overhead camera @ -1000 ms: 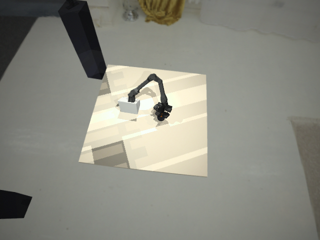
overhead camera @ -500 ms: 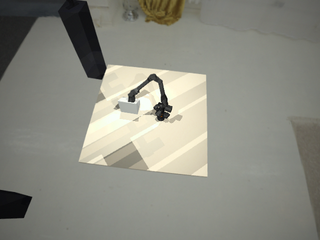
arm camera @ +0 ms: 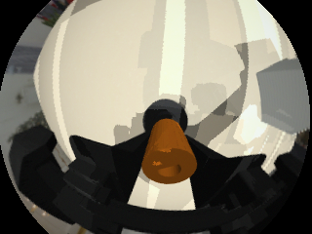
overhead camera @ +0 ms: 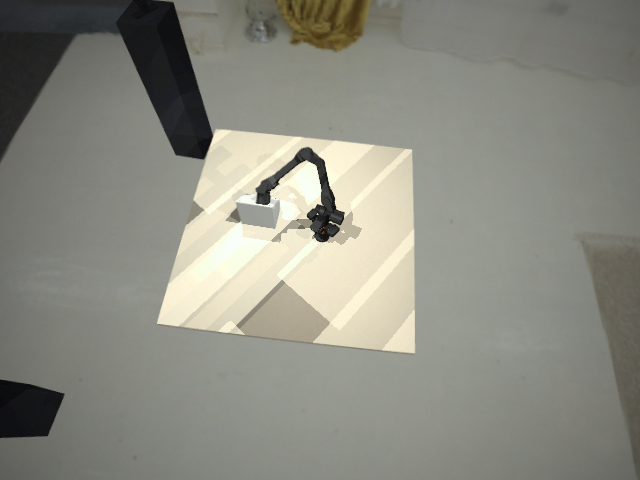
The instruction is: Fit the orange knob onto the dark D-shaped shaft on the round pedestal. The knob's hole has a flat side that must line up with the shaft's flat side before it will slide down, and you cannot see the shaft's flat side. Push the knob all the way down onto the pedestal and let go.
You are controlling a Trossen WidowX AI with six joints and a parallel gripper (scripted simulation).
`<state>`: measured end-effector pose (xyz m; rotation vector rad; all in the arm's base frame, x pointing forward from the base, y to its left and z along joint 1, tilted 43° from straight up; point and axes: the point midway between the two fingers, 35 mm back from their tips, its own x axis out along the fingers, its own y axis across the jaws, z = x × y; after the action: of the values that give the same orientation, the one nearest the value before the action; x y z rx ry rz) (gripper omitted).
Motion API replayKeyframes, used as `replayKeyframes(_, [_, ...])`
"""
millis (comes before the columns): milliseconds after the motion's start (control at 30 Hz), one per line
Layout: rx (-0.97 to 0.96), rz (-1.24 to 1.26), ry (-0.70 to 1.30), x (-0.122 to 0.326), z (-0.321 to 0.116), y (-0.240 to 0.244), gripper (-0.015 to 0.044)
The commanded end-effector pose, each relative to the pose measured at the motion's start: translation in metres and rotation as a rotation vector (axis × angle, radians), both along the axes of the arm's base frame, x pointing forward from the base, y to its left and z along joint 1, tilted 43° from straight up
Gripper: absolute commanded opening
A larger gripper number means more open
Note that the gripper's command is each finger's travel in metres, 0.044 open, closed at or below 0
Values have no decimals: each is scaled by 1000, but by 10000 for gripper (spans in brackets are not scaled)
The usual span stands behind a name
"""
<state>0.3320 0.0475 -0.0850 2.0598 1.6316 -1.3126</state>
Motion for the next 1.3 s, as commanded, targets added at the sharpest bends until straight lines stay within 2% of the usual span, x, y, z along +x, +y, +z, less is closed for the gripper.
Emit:
replayKeyframes(0, [0, -2, 5, -2, -1, 0, 0])
replayKeyframes(400, [0, -8, 11, -2, 3, -4, 0])
replayKeyframes(633, [-1, -154, 146, 1, 2, -3, 0])
replayKeyframes(1267, [-1, -156, 148, 2, 0, 0, 0])
